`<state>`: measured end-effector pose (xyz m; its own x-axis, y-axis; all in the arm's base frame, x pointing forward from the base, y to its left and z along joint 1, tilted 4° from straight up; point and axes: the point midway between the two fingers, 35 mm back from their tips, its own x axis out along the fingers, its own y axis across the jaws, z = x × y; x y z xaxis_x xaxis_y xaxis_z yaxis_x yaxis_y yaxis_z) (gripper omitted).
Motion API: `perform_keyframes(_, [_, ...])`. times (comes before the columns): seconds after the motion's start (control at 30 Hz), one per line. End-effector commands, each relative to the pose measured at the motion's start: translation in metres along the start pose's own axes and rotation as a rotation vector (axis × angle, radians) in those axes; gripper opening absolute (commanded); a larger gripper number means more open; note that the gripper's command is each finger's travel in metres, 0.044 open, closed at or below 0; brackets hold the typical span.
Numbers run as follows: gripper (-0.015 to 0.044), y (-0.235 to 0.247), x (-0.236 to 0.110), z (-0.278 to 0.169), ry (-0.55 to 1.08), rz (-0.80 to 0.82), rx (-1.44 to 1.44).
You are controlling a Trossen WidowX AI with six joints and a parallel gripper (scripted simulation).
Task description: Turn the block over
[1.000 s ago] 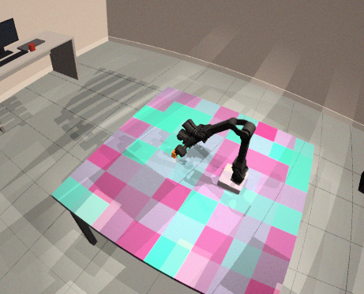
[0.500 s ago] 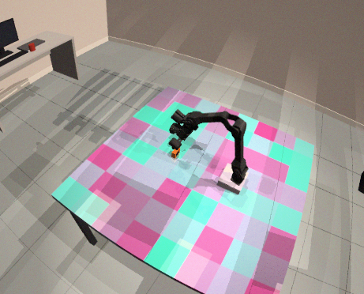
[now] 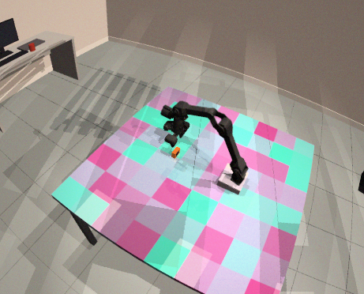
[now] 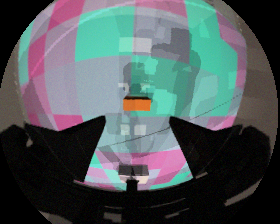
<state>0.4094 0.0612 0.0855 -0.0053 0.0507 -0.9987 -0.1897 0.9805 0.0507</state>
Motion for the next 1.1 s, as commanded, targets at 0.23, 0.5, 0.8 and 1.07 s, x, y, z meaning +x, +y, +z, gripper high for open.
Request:
perform_keyframes(0.23, [0.044,-0.001,0.037,0.0,0.019,-0.003,-0.004])
perform_keyframes(0.5, [0.044,-0.001,0.052,-0.001,0.019,-0.003,-0.004])
perform_keyframes(0.8, [0.044,-0.001,0.062,-0.001,0.019,-0.003,-0.004])
perform_keyframes(1.07, [0.044,-0.001,0.076,-0.001,0.019,-0.003,-0.004])
